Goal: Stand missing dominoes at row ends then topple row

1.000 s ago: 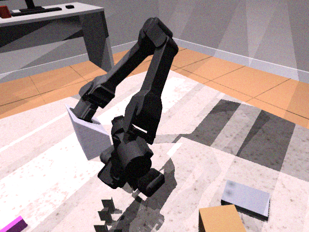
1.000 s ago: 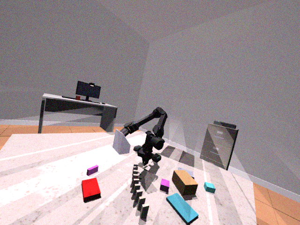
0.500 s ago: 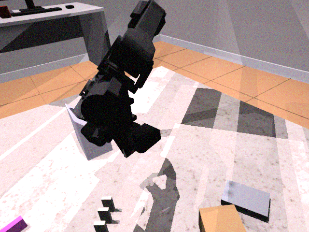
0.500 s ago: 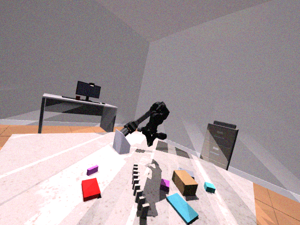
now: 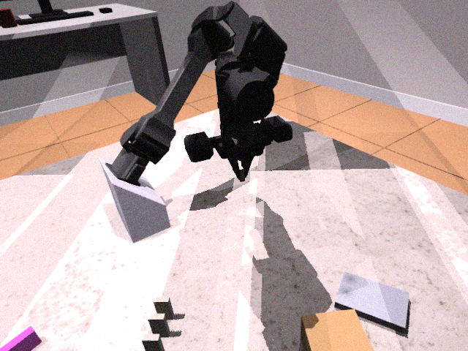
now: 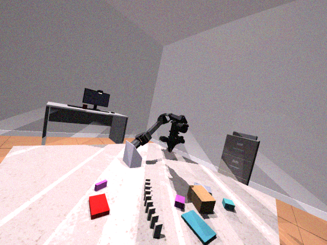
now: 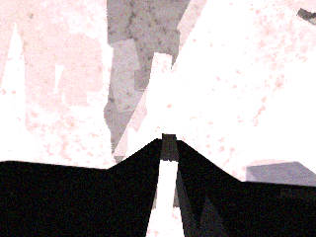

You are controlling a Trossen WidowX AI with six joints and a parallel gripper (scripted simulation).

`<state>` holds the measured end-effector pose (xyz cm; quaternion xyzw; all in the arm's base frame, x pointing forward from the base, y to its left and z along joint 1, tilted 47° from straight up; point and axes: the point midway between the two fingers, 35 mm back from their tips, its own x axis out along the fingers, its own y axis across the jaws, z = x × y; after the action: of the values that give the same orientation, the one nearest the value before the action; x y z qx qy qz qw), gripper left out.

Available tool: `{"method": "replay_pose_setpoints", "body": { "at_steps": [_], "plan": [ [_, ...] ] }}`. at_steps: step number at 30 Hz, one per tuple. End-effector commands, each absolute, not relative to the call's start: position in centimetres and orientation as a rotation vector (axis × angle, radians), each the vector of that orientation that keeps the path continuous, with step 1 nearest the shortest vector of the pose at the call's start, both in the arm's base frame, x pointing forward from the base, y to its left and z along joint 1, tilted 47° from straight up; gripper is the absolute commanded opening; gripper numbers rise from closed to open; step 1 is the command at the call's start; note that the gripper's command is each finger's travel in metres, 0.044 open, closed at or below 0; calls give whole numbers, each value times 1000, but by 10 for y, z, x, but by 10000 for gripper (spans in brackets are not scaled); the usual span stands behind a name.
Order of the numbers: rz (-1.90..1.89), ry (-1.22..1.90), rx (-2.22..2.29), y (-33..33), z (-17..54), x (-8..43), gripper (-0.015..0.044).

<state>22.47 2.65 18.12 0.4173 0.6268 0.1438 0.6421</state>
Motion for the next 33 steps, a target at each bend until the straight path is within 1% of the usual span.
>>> {"method": "replay_pose_setpoints", "body": {
  "at_steps": [1, 7, 21, 33],
  "plan": [
    [434, 1391, 839, 40, 187, 209, 26],
    [424, 1401, 828, 41, 185, 208, 26],
    [201, 1537, 592, 48, 144, 190, 26],
    [-5, 1521, 406, 45, 118, 185, 26]
  ]
}}
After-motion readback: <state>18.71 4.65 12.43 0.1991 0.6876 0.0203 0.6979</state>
